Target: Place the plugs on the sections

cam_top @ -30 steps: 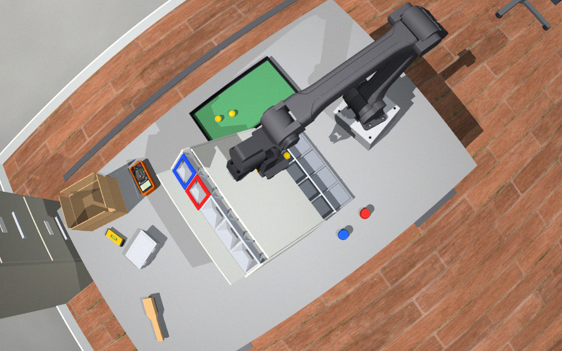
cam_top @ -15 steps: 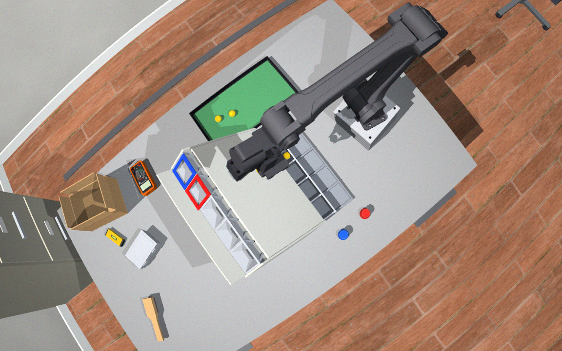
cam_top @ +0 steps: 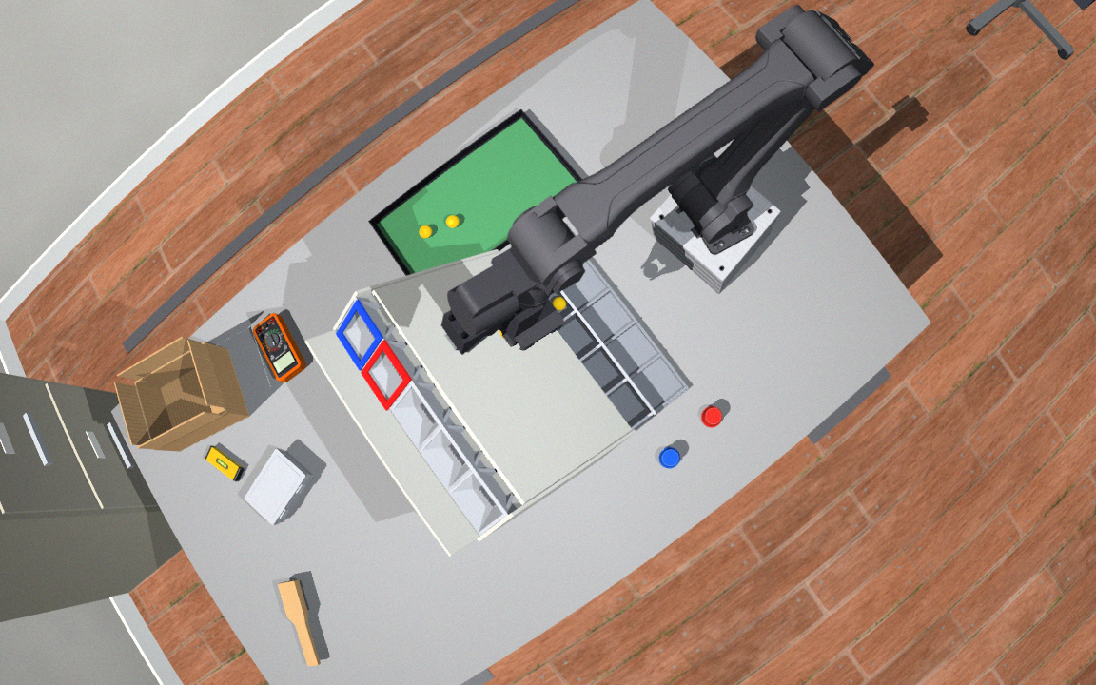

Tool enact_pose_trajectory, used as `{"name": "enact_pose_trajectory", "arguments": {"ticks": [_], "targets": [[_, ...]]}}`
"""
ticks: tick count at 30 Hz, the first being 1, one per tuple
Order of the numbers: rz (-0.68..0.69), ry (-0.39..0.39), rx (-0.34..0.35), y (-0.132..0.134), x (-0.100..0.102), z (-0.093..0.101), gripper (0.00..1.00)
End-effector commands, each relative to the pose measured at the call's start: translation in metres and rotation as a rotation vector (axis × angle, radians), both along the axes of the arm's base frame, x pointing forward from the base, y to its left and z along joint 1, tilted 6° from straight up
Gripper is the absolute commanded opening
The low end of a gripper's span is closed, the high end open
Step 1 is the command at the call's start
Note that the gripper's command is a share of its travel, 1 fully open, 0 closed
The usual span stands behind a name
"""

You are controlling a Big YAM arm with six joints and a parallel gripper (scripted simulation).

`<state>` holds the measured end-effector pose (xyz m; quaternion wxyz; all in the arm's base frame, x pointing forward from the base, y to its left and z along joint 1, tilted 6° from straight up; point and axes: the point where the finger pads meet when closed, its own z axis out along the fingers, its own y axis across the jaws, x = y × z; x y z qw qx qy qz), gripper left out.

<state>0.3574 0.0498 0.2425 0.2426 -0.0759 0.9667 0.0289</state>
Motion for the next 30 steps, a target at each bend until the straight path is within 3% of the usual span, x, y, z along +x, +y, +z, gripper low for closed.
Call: {"name": "enact_pose_trajectory", "arguments": {"ticks": [1, 17, 30], "targets": [[0.0, -0.07, 0.016, 0.006, 0.013, 0.037, 0.0], [0.001, -0.07, 0.014, 0.006, 0.013, 0.037, 0.0], [0.001, -0.07, 0.014, 0.008, 0.019, 0.052, 0.0]]}}
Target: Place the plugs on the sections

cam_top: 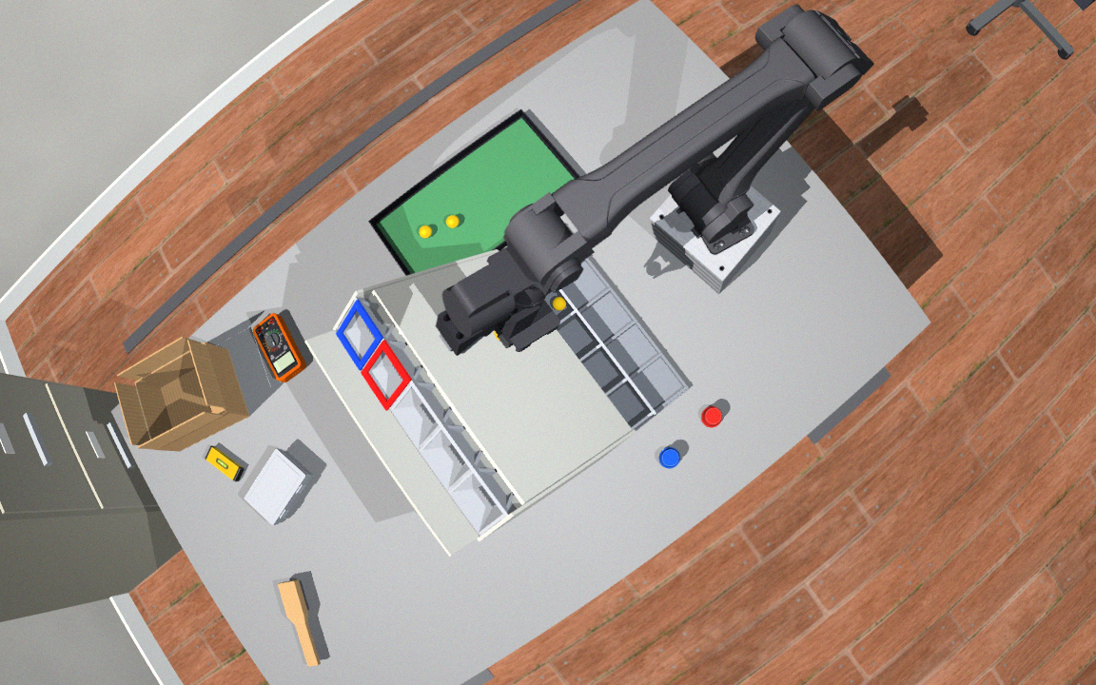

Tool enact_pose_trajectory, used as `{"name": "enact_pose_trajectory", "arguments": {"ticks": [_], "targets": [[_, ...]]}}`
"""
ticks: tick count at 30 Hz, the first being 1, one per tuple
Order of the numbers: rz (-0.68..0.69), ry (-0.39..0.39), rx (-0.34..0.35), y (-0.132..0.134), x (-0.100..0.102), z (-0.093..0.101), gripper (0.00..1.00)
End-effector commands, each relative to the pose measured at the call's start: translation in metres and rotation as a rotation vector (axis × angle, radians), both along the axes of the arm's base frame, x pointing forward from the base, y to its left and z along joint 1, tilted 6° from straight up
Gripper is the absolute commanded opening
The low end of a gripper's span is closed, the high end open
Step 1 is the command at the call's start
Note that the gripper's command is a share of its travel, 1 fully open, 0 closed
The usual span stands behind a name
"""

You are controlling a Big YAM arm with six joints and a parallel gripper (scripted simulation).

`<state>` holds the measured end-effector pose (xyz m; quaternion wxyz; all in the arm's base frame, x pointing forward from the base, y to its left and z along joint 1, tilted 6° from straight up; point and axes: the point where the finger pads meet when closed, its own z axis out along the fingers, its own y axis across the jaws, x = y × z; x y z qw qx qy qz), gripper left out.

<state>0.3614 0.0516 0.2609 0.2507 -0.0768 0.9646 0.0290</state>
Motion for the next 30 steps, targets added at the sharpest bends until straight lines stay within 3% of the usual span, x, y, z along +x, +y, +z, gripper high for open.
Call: {"name": "enact_pose_trajectory", "arguments": {"ticks": [1, 4, 19, 30], "targets": [[-0.001, -0.054, 0.013, 0.007, 0.015, 0.035, 0.0], [-0.001, -0.054, 0.013, 0.007, 0.016, 0.036, 0.0], [0.0, -0.02, 0.005, 0.026, 0.149, 0.035, 0.0], [-0.001, -0.042, 0.011, 0.029, 0.164, 0.038, 0.0]]}}
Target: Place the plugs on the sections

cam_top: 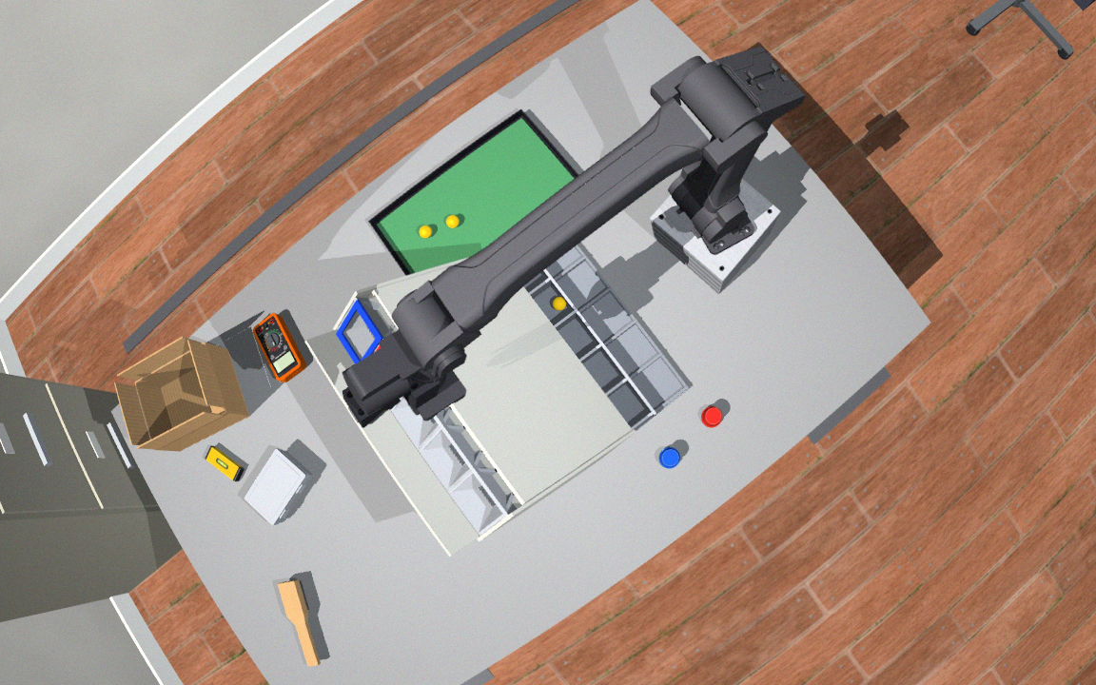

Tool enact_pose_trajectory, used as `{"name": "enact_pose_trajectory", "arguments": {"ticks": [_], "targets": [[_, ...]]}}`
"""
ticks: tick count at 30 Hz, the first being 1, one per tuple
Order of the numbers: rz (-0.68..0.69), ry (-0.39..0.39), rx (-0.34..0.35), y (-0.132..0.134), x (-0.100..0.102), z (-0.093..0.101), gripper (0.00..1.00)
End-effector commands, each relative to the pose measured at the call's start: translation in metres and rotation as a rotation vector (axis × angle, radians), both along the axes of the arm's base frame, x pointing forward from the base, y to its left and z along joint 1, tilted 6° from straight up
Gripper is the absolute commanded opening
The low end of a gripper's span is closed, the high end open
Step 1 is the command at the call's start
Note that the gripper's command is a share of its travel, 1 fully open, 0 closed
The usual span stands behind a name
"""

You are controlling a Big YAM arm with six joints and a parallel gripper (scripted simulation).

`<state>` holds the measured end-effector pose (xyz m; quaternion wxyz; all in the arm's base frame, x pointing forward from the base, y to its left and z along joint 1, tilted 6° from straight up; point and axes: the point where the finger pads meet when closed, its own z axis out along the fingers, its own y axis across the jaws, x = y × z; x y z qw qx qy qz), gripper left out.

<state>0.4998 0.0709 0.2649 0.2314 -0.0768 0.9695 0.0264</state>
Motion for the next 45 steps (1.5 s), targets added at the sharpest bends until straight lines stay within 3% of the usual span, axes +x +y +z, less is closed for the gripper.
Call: {"name": "enact_pose_trajectory", "arguments": {"ticks": [1, 6, 25, 45], "targets": [[0.0, -0.084, 0.02, 0.0098, 0.0268, 0.0344, 0.0], [0.0, -0.096, 0.023, 0.0112, 0.035, 0.0359, 0.0], [-0.002, -0.053, 0.01, 0.0114, 0.0354, 0.035, 0.0], [-0.002, -0.089, 0.018, 0.0115, 0.0353, 0.0358, 0.0]]}}
